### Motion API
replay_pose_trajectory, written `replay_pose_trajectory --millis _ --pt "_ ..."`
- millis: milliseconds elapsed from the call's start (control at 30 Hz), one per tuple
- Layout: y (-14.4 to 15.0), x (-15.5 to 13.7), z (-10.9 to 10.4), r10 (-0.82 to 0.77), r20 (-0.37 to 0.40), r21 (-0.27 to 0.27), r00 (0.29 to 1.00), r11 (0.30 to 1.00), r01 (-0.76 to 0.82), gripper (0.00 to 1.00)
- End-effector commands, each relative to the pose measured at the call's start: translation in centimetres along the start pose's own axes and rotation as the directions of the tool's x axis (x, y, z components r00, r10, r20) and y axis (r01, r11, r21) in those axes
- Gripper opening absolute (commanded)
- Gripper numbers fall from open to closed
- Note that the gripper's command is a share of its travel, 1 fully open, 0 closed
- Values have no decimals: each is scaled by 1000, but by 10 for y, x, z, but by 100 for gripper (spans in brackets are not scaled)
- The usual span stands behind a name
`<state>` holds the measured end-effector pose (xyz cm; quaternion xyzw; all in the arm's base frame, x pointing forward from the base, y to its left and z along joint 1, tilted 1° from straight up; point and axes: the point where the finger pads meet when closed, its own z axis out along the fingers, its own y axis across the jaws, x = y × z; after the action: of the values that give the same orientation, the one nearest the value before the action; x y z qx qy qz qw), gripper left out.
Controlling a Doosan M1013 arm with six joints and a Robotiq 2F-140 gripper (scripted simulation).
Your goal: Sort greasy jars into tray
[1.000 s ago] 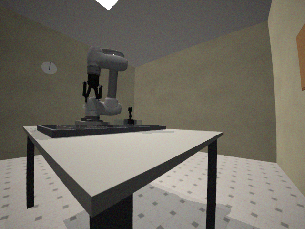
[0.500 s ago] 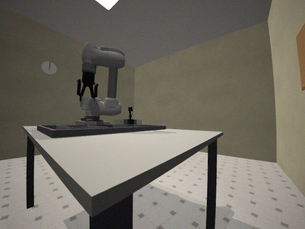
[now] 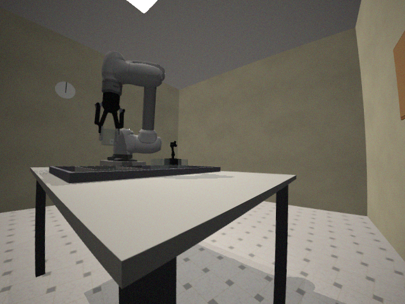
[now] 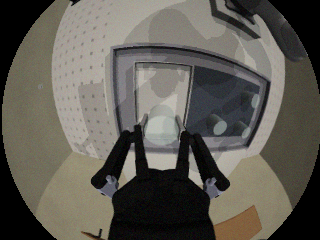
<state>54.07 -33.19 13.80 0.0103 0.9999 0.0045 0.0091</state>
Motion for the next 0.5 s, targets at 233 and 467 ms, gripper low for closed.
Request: replay_pose_trajectory --millis 233,467 --pt "-1 0 10 0 0 0 1000 1000 0 0" --pt "-1 0 29 0 0 0 1000 1000 0 0"
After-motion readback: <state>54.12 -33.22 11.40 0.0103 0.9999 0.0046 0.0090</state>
